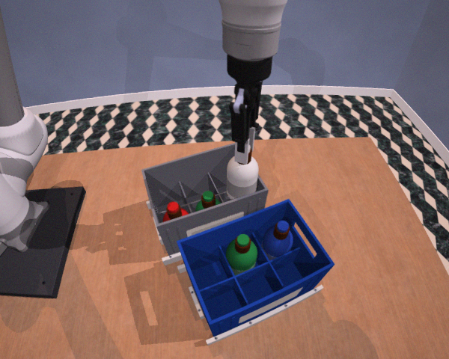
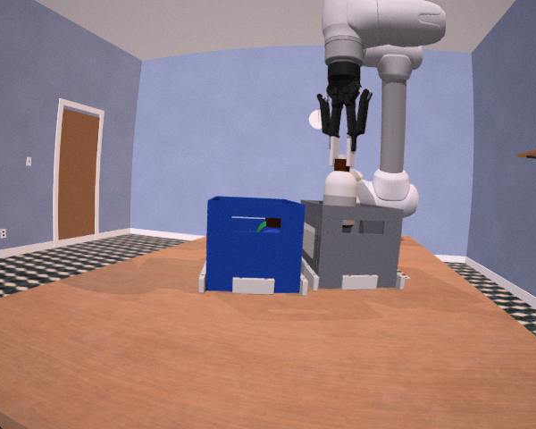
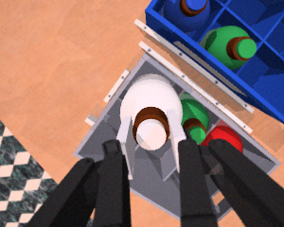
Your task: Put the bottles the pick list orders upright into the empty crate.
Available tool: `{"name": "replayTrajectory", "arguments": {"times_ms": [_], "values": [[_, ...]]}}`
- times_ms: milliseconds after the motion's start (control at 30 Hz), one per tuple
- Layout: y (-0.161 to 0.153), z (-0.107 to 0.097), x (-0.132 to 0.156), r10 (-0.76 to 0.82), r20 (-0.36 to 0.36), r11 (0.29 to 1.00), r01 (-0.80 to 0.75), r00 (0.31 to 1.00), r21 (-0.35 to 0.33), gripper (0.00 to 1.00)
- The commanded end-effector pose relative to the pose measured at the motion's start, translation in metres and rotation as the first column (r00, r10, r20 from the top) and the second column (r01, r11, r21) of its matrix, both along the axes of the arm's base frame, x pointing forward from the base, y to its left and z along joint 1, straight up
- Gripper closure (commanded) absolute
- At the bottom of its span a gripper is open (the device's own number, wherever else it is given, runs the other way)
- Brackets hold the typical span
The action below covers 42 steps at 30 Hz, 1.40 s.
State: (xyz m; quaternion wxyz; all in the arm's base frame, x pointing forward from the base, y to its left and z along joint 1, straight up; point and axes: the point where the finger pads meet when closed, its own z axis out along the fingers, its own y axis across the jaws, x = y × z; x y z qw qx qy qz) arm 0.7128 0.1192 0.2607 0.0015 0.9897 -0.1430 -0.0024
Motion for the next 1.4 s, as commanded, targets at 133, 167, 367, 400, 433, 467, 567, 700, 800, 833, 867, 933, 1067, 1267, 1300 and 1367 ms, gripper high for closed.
{"name": "replayTrajectory", "arguments": {"times_ms": [133,167,367,400,433,467,567,700,800,833,867,933,1067,1267,1300,1367], "values": [[0.000,-0.005,0.000,0.000,0.000,1.000,0.000,1.000,0.000,1.00],[0.000,-0.006,0.000,0.000,0.000,1.000,0.000,1.000,0.000,1.00],[0.000,-0.012,0.000,0.000,0.000,1.000,0.000,1.000,0.000,1.00],[0.000,-0.013,0.000,0.000,0.000,1.000,0.000,1.000,0.000,1.00],[0.000,-0.014,0.000,0.000,0.000,1.000,0.000,1.000,0.000,1.00],[0.000,-0.015,0.000,0.000,0.000,1.000,0.000,1.000,0.000,1.00],[0.000,-0.018,0.000,0.000,0.000,1.000,0.000,1.000,0.000,1.00],[0.000,-0.020,0.000,0.000,0.000,1.000,0.000,1.000,0.000,1.00],[0.000,-0.023,0.000,0.000,0.000,1.000,0.000,1.000,0.000,1.00],[0.000,-0.024,0.000,0.000,0.000,1.000,0.000,1.000,0.000,1.00],[0.000,-0.025,0.000,0.000,0.000,1.000,0.000,1.000,0.000,1.00],[0.000,-0.027,0.000,0.000,0.000,1.000,0.000,1.000,0.000,1.00],[0.000,-0.031,0.000,0.000,0.000,1.000,0.000,1.000,0.000,1.00],[0.000,-0.035,0.000,0.000,0.000,1.000,0.000,1.000,0.000,1.00],[0.000,-0.036,0.000,0.000,0.000,1.000,0.000,1.000,0.000,1.00],[0.000,-0.038,0.000,0.000,0.000,1.000,0.000,1.000,0.000,1.00]]}}
